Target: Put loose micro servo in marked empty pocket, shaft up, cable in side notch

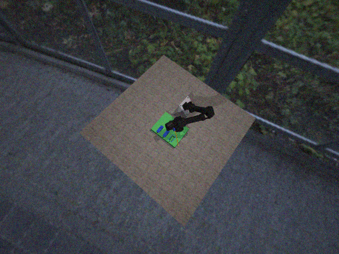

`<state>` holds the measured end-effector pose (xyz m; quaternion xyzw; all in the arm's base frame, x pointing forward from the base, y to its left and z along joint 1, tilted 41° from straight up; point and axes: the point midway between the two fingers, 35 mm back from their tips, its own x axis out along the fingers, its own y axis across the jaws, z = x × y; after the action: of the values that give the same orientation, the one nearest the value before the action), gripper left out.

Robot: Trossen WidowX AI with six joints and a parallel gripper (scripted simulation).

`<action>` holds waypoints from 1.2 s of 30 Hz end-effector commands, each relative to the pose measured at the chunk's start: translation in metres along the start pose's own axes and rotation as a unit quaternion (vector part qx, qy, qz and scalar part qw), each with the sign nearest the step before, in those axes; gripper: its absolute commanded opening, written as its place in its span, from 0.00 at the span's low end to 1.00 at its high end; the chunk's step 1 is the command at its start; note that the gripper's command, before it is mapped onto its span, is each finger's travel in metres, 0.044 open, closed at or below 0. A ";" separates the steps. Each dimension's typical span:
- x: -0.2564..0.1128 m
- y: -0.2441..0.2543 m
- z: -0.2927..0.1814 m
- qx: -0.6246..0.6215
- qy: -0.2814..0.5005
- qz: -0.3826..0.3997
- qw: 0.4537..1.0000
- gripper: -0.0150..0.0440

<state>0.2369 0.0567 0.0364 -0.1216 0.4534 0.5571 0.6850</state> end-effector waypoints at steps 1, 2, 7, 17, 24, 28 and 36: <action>0.001 0.000 0.000 0.002 -0.001 0.001 1.000 0.45; 0.001 0.000 0.000 0.002 -0.001 0.001 1.000 0.44; 0.000 0.000 0.000 0.002 -0.001 0.001 1.000 0.35; -0.029 0.004 -0.001 0.002 -0.001 0.001 1.000 0.25; -0.029 0.004 -0.004 0.002 -0.001 0.001 1.000 0.25; -0.029 0.005 -0.008 0.002 -0.001 0.001 1.000 0.25; -0.029 0.021 0.018 0.002 -0.001 0.001 1.000 0.25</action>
<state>0.2289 0.0473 0.0663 -0.1186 0.4564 0.5570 0.6837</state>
